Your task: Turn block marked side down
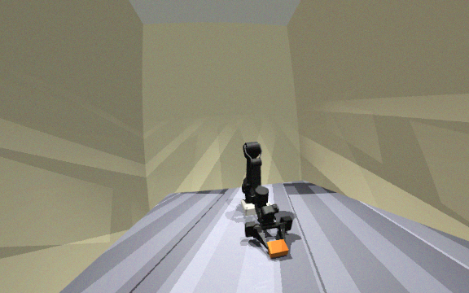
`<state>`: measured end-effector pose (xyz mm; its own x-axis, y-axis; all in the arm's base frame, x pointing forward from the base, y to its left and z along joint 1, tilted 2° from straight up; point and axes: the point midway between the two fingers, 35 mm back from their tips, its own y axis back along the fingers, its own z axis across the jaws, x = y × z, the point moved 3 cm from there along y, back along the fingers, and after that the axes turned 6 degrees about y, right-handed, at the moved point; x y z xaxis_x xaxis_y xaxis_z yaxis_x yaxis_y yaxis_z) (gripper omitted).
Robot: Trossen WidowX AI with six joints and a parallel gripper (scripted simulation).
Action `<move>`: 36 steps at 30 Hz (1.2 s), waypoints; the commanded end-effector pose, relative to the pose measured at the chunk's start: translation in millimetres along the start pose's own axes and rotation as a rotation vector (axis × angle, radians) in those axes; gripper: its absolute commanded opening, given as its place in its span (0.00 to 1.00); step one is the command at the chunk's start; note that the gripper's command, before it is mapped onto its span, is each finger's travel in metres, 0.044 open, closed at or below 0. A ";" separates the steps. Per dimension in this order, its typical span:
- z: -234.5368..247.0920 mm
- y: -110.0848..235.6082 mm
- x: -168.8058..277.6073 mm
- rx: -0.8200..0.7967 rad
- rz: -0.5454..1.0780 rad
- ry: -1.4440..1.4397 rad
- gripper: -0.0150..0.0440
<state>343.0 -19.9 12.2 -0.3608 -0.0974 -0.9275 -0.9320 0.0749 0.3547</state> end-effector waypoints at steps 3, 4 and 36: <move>0.0 0.1 0.0 -0.001 -0.001 0.004 0.34; 0.0 0.1 0.0 -0.001 -0.001 0.004 0.39; 0.0 0.1 0.0 -0.001 -0.001 0.004 1.00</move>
<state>343.1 -20.0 12.6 -0.3586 -0.0978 -0.9284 -0.9328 0.0750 0.3524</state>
